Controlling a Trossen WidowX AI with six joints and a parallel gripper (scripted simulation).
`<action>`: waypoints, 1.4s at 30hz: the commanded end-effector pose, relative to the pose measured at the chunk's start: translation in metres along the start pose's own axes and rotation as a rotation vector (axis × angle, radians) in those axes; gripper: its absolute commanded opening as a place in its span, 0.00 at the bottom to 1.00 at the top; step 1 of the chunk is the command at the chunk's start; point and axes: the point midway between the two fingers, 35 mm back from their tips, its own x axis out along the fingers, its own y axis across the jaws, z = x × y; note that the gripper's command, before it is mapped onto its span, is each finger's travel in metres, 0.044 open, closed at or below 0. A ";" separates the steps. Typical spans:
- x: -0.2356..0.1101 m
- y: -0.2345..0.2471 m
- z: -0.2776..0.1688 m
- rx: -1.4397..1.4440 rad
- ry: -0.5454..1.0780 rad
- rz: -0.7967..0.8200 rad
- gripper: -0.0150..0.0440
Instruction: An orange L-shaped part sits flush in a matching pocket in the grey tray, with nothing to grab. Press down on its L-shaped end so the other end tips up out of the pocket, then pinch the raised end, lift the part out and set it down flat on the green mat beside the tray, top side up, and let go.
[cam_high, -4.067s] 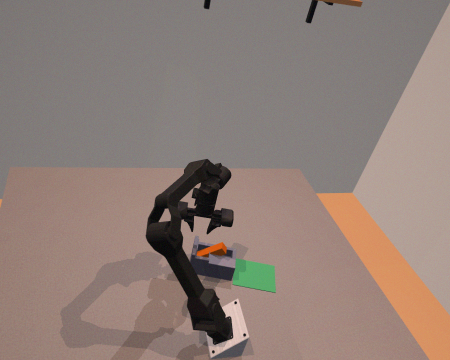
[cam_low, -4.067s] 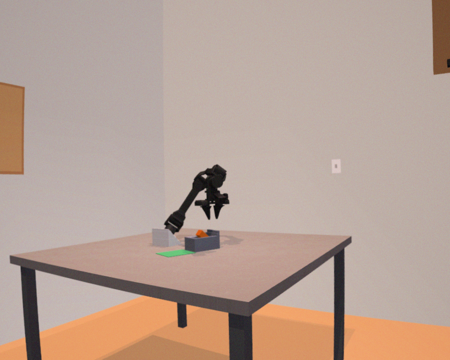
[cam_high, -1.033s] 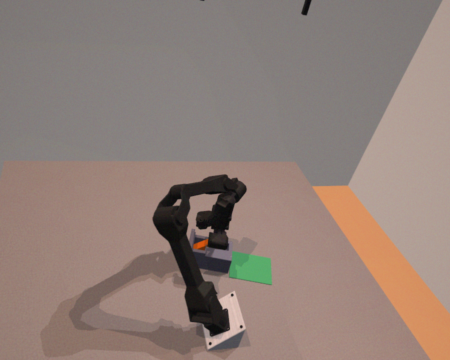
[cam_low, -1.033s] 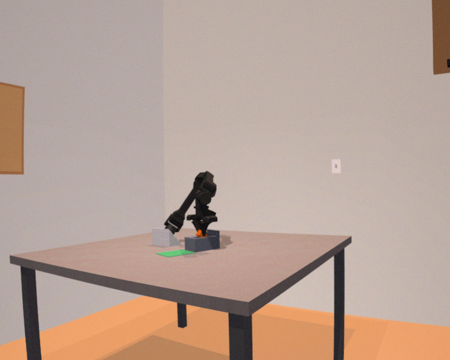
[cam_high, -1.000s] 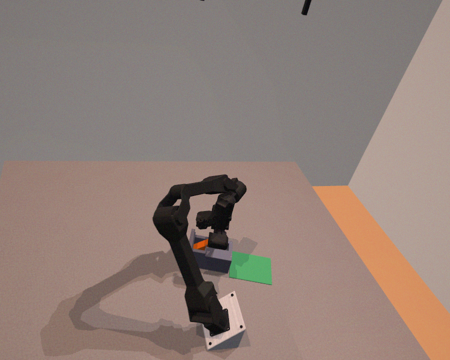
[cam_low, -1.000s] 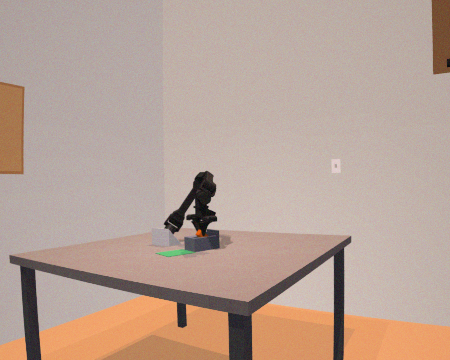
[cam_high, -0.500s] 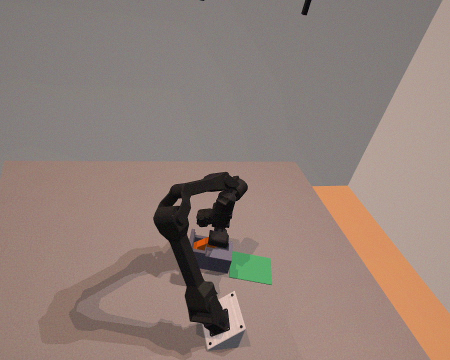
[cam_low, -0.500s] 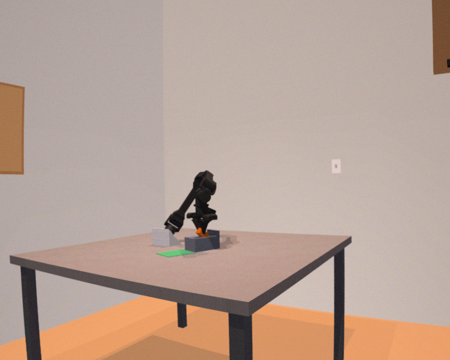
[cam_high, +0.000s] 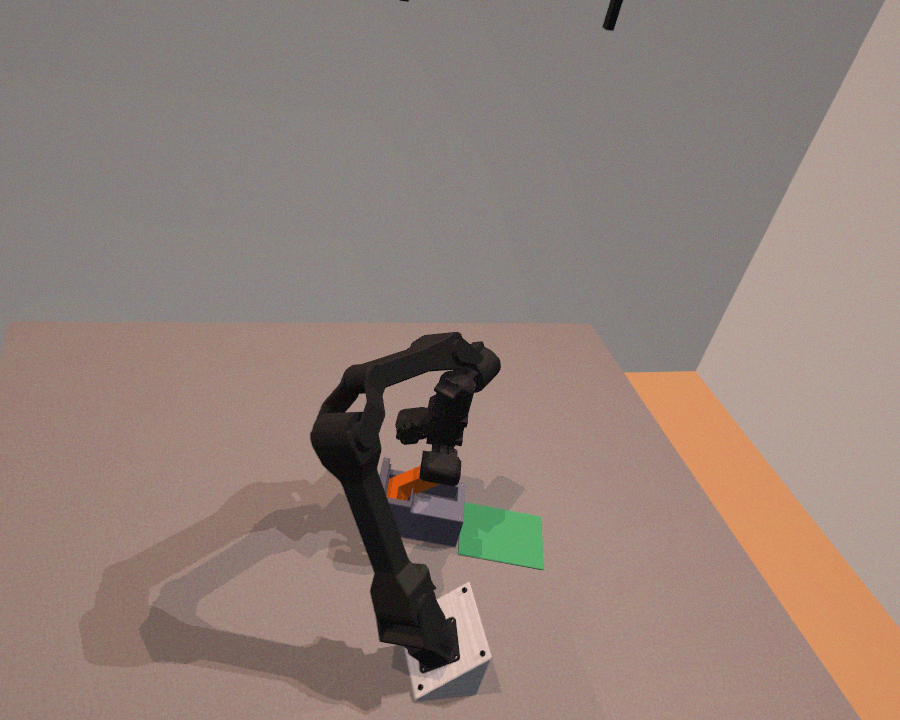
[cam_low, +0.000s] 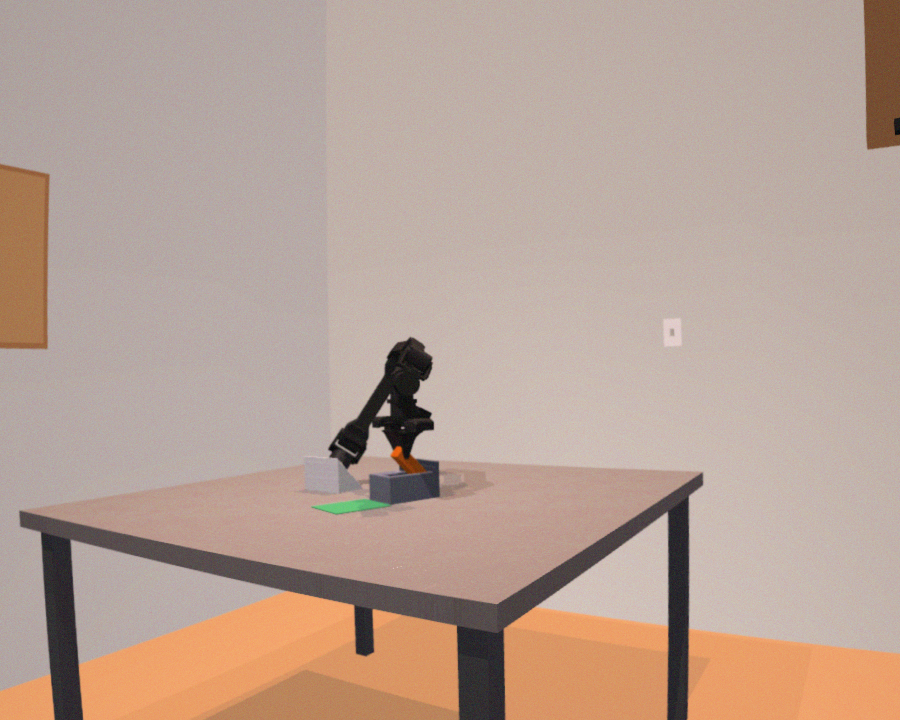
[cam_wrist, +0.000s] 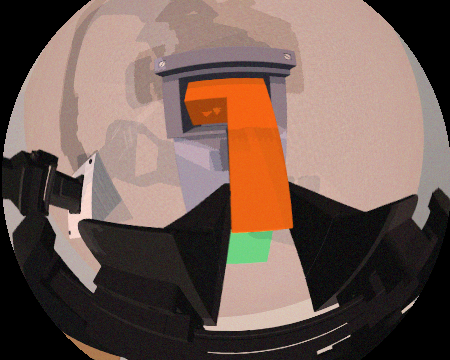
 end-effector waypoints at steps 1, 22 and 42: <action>-0.007 -0.001 0.002 0.000 -0.011 -0.003 0.25; -0.040 0.000 0.001 0.000 -0.010 -0.003 0.25; -0.053 0.001 -0.015 0.001 -0.009 -0.003 0.25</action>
